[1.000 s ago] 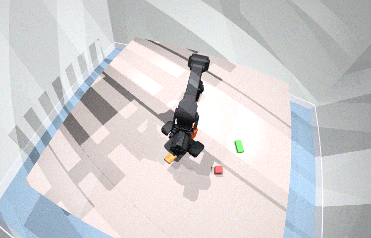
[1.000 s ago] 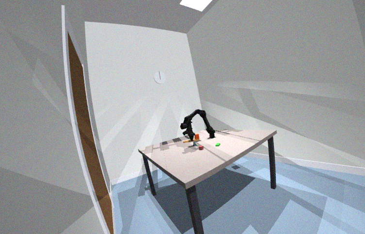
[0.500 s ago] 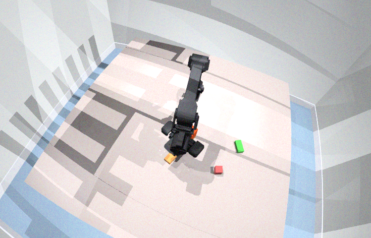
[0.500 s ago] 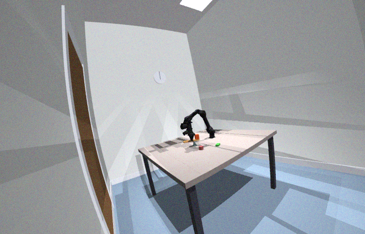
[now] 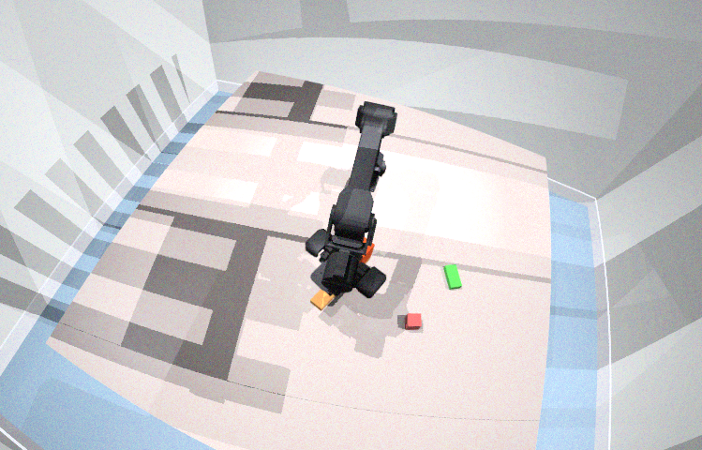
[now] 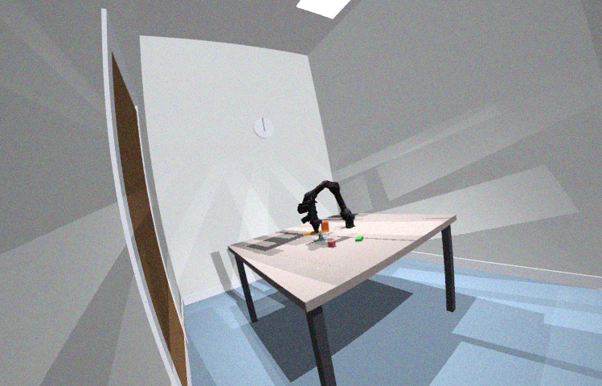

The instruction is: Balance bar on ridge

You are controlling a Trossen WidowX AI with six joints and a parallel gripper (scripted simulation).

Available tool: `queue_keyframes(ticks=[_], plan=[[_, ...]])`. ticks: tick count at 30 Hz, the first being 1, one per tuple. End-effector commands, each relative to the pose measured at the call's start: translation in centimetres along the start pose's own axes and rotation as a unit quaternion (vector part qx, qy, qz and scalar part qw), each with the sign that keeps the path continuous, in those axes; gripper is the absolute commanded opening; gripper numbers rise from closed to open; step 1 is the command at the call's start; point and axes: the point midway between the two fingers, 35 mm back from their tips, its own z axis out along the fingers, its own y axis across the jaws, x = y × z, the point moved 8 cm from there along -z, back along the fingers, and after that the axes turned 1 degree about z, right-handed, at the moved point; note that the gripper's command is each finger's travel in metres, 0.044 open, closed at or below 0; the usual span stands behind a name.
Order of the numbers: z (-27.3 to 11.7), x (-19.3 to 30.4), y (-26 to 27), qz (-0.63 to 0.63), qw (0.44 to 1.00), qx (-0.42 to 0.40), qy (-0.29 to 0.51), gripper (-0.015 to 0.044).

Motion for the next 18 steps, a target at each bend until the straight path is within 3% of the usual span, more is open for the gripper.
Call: queue_keyframes(ticks=[1, 18], plan=[[0.04, 0.00, 0.01, 0.000, 1.000, 0.000, 0.000, 0.0000], [0.19, 0.01, 0.01, 0.000, 1.000, 0.000, 0.000, 0.0000]])
